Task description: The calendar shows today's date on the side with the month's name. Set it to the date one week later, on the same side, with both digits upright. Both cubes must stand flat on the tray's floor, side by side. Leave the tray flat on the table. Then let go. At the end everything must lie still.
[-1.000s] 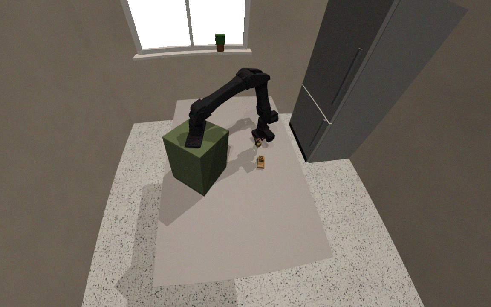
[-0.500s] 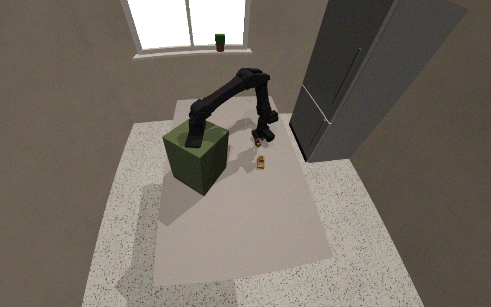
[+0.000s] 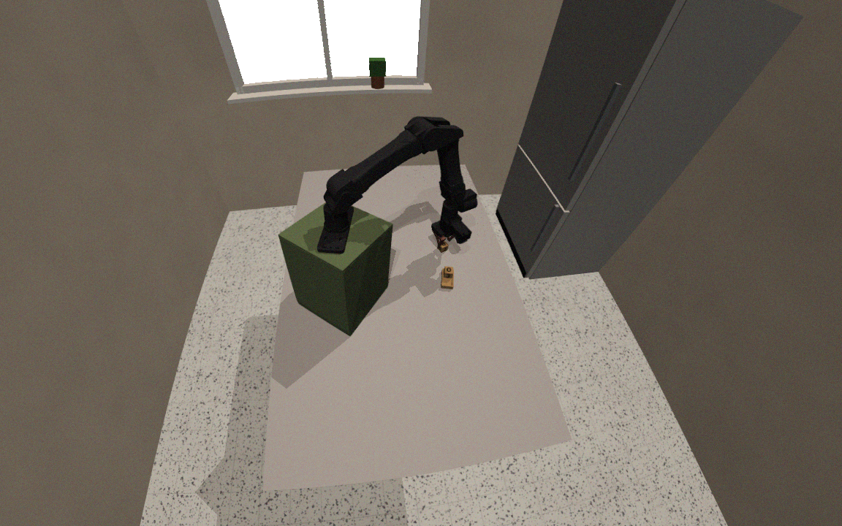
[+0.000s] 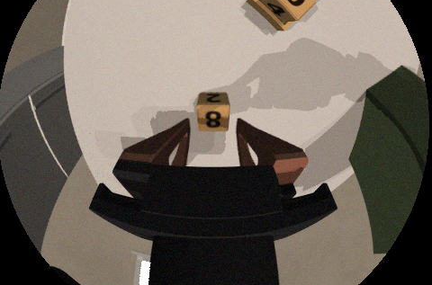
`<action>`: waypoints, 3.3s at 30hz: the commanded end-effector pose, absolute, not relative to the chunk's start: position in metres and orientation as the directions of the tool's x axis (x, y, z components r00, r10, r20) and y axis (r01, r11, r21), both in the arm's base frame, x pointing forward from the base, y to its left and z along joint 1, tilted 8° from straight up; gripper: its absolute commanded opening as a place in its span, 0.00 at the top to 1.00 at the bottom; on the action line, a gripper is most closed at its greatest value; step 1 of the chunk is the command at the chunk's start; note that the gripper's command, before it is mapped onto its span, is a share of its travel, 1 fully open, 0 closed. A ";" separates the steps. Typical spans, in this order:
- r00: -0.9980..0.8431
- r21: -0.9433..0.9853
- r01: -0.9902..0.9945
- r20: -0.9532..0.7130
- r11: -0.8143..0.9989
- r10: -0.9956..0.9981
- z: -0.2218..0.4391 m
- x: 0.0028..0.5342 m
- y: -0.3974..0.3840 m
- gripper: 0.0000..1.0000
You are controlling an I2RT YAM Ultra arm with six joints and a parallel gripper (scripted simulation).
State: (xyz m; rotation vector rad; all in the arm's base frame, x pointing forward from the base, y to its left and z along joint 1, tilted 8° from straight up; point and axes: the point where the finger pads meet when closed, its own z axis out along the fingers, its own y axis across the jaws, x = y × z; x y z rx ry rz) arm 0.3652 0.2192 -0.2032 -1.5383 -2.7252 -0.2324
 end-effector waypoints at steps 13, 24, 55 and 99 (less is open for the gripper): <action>-0.519 0.137 0.851 0.068 0.507 0.852 -0.199 0.369 0.220 0.53; -0.519 0.137 0.851 0.068 0.507 0.852 -0.199 0.369 0.220 0.53; -0.519 0.137 0.851 0.068 0.507 0.852 -0.204 0.369 0.220 0.53; -0.519 0.137 0.851 0.068 0.507 0.852 -0.229 0.371 0.224 0.53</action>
